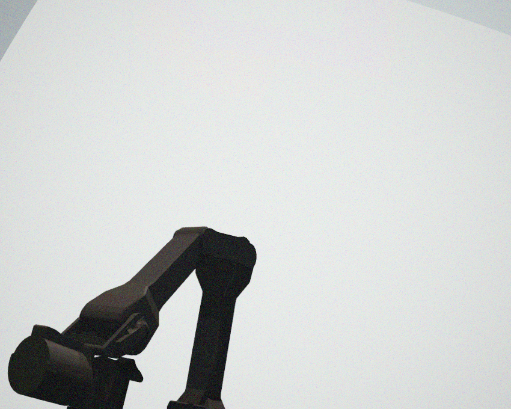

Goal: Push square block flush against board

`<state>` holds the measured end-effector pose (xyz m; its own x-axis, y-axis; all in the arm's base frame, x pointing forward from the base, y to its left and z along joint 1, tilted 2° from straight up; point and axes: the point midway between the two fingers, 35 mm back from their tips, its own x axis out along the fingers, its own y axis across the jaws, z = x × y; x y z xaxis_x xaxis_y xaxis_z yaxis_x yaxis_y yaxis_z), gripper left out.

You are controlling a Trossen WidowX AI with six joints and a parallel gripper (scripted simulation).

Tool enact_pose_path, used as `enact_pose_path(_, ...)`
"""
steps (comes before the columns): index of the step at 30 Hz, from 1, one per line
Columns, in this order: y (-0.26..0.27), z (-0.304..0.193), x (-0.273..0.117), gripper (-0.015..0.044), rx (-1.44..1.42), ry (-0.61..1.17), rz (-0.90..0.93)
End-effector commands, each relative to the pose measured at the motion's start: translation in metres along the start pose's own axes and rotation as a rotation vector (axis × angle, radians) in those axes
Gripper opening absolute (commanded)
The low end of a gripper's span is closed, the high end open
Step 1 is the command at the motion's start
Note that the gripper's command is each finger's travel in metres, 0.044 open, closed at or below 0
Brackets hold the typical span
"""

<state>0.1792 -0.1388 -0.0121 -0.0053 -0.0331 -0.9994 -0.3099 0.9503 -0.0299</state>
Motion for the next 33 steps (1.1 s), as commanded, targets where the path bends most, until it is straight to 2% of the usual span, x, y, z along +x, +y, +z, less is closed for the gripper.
enact_pose_path(1,0.000,-0.002,0.001,0.0000,-0.003,0.005,-0.002)
enact_pose_path(33,-0.001,0.040,-0.004,0.0000,-0.005,-0.005,-0.003)
